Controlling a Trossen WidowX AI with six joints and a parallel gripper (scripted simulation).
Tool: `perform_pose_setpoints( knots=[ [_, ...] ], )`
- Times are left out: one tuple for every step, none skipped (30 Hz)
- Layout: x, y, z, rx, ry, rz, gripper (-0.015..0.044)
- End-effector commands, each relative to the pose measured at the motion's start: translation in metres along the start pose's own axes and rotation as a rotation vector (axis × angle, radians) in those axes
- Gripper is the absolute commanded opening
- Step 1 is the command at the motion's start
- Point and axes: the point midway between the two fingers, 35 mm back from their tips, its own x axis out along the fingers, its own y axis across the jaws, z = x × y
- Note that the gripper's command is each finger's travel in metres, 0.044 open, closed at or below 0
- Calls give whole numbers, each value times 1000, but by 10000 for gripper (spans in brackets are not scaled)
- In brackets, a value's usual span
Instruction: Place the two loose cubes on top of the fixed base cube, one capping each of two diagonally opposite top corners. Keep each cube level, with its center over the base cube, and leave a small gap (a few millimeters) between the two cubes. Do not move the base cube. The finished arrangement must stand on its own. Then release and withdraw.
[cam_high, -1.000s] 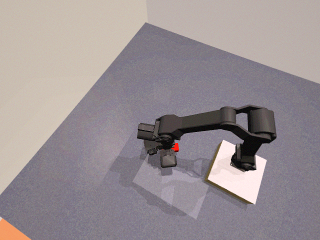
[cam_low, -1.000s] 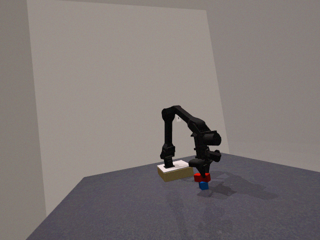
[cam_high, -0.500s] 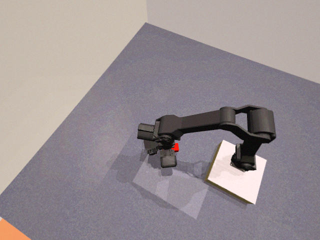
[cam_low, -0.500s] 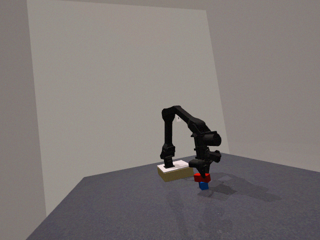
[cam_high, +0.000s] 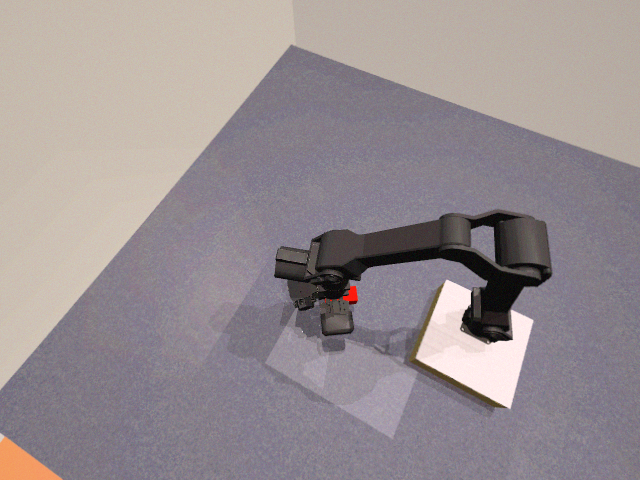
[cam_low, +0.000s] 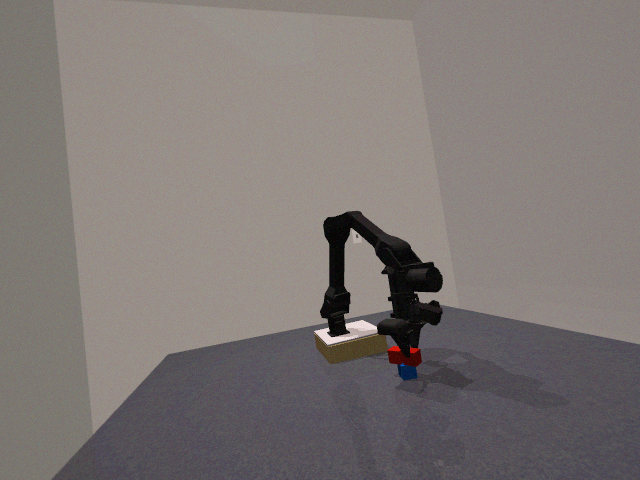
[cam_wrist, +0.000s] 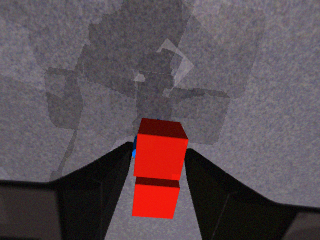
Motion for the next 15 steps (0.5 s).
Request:
perform_pose_setpoints(
  knots=[
    [1, 0, 0, 0, -1, 3, 205],
    [-1, 0, 0, 0, -1, 3, 205],
    [-5, 0, 0, 0, 0, 1, 205],
    [-8, 0, 0, 0, 0, 0, 205],
    [-9, 0, 0, 0, 0, 0, 205],
    [-10, 0, 0, 0, 0, 0, 205],
    [-11, 0, 0, 0, 0, 0, 205],
    [-12, 0, 0, 0, 0, 0, 205],
    [-14, 0, 0, 0, 0, 0, 205],
    [-15, 0, 0, 0, 0, 0, 205],
    [-17, 0, 0, 0, 0, 0, 205],
    [-18, 0, 0, 0, 0, 0, 205],
    [-19, 0, 0, 0, 0, 0, 205],
    [-21, 0, 0, 0, 0, 0, 205],
    [-22, 0, 0, 0, 0, 0, 205]
  ],
)
